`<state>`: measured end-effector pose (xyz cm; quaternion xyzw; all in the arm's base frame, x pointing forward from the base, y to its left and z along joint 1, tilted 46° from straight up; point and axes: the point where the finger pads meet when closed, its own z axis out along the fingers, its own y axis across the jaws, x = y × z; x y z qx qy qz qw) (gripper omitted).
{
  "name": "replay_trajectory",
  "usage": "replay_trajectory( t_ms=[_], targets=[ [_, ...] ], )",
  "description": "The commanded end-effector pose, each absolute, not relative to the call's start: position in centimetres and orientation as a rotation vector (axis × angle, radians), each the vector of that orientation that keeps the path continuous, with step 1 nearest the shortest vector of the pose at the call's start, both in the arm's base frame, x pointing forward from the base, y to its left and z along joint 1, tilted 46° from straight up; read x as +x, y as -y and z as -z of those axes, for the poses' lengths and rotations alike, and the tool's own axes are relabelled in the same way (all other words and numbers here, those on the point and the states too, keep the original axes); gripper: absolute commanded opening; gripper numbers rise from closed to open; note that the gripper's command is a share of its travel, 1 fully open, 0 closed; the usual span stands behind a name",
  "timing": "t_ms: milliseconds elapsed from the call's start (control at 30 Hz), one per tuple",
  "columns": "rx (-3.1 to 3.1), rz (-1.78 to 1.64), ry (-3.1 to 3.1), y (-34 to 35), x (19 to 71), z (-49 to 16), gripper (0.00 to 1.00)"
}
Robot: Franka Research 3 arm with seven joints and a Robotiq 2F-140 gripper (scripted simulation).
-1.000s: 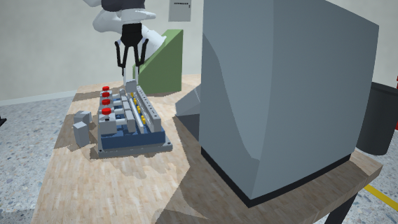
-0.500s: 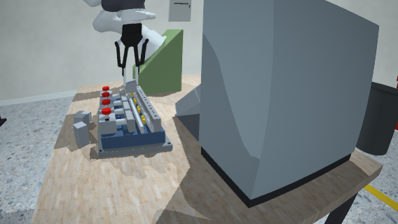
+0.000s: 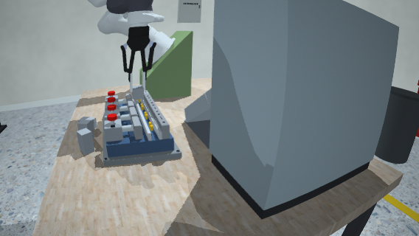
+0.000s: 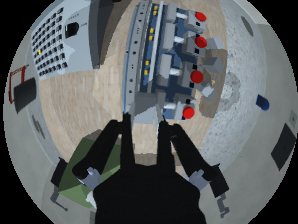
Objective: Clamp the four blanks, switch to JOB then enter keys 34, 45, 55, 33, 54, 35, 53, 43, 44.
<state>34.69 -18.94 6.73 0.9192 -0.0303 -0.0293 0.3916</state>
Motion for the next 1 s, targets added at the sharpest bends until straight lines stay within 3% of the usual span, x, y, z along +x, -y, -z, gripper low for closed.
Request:
replay_trajectory(
  t_ms=[0,967],
  targets=[
    [2.337,0.065,0.081,19.02,34.81,-6.55,0.00],
    [2.337,0.065,0.081,19.39,34.76,-6.20,0.00]
  ],
)
